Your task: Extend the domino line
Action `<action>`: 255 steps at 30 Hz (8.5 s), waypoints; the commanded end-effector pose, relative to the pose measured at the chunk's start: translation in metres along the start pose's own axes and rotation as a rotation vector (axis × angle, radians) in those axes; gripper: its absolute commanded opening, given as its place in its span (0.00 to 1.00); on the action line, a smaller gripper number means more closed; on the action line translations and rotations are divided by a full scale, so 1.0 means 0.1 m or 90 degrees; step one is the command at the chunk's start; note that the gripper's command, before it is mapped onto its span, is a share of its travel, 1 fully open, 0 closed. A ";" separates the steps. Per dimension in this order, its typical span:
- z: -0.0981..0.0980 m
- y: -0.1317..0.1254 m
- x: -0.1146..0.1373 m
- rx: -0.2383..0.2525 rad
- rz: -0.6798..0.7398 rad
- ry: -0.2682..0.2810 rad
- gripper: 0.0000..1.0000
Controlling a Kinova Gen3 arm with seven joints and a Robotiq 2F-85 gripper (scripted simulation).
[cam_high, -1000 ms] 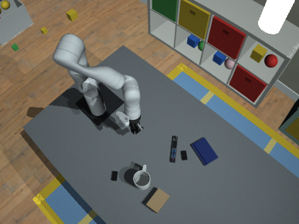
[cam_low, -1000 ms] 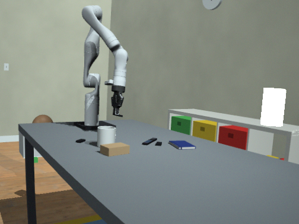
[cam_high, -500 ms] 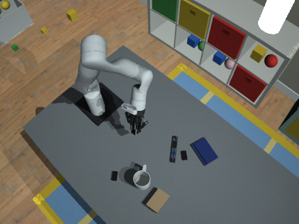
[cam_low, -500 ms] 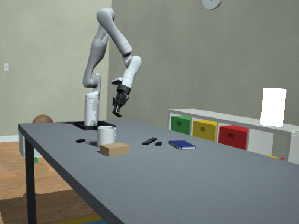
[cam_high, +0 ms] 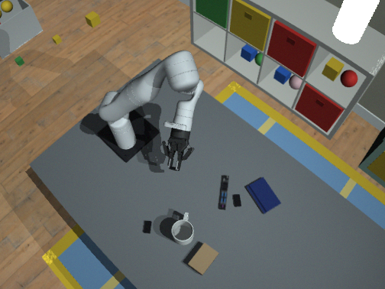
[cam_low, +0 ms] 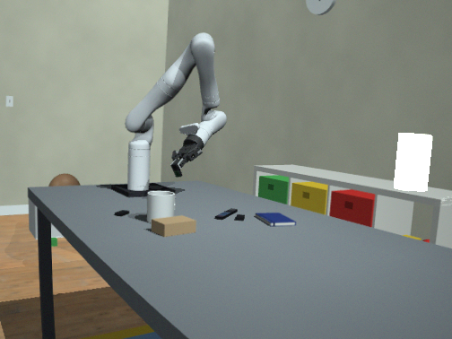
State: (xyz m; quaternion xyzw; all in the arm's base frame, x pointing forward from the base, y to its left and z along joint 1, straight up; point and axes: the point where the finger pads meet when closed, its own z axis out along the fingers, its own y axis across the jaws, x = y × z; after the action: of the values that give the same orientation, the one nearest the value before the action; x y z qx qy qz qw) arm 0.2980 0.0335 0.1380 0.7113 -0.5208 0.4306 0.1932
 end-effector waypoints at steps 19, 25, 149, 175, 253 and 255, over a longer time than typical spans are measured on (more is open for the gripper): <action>-0.12 0.02 -0.27 0.114 -0.169 0.245 0.29; -0.14 0.01 -0.26 0.119 -0.171 0.252 0.29; 0.44 0.20 -1.08 0.115 -0.172 0.252 0.47; 0.01 0.24 -1.03 0.115 -0.170 0.251 0.47; -0.08 0.04 -0.24 0.056 -0.100 0.110 0.47; -0.07 0.04 -0.23 0.046 -0.088 0.086 0.47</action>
State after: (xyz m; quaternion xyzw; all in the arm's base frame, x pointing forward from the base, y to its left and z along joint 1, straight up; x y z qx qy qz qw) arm 0.2844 0.0542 0.1183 0.7199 -0.4130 0.5015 0.2445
